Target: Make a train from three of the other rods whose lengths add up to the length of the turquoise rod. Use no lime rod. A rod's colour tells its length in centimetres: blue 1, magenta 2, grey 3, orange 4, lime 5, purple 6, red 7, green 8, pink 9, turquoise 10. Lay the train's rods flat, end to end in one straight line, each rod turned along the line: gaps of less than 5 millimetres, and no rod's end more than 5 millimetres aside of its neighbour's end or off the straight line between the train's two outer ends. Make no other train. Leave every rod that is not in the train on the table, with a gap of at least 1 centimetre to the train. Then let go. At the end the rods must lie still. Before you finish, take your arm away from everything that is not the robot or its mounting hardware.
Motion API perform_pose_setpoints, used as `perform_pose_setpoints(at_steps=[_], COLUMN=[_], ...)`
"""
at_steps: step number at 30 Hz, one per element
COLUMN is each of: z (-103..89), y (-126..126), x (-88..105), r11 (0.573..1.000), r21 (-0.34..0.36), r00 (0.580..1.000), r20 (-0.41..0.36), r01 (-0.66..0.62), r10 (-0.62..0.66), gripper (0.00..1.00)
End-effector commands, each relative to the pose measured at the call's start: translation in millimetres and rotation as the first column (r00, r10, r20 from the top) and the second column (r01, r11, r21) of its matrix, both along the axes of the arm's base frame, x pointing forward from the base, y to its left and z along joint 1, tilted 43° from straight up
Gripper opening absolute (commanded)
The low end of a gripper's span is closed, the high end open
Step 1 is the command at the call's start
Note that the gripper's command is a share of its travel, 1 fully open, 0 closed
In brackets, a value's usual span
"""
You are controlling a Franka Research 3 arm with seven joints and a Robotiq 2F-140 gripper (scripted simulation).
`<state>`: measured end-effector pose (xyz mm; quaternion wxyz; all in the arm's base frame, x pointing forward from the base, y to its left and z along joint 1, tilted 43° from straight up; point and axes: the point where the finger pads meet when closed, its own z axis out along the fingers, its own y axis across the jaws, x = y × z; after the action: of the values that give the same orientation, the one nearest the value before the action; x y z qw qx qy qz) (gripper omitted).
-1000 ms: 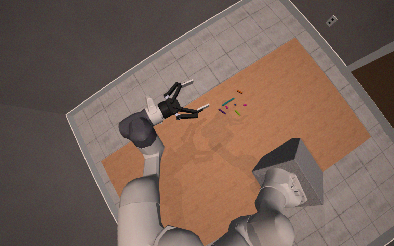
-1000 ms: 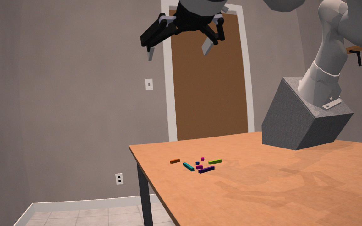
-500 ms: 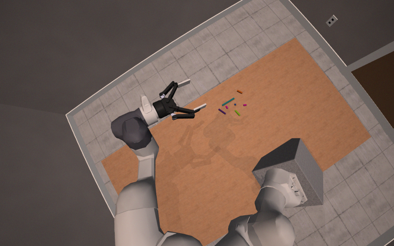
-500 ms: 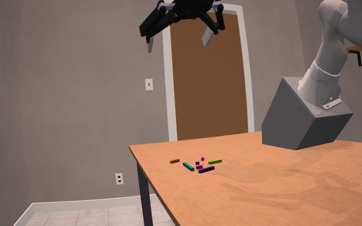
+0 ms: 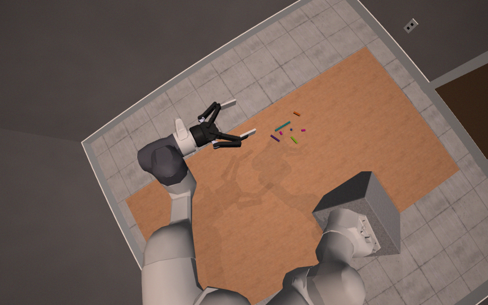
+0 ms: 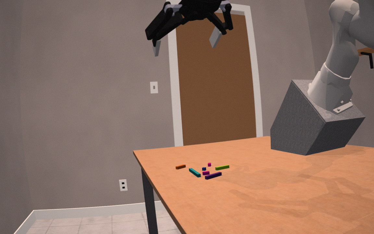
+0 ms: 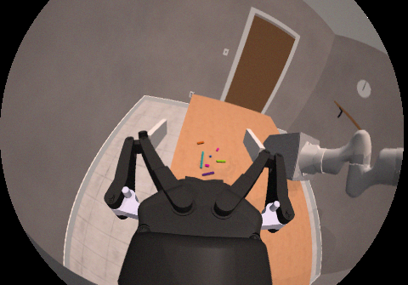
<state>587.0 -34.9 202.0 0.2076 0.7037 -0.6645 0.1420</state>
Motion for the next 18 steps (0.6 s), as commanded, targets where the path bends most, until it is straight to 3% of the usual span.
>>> perform_pose_setpoints(at_steps=[1,3,4,18], z=[-0.9,-0.9,23.0,23.0], y=[0.3,0.3,0.7,0.7], x=[-1.0,-1.0,-2.0,-2.0], r11=[1.000,1.000,0.996,0.996], r21=[0.003,0.003,0.063,0.063], r00=[1.000,1.000,0.997,0.997], r20=[-0.013,-0.013,-0.046,-0.046], r01=[-0.013,-0.013,-0.062,-0.062], r10=[0.013,0.013,0.065,0.065], gripper=[1.00,1.00,1.00,1.00])
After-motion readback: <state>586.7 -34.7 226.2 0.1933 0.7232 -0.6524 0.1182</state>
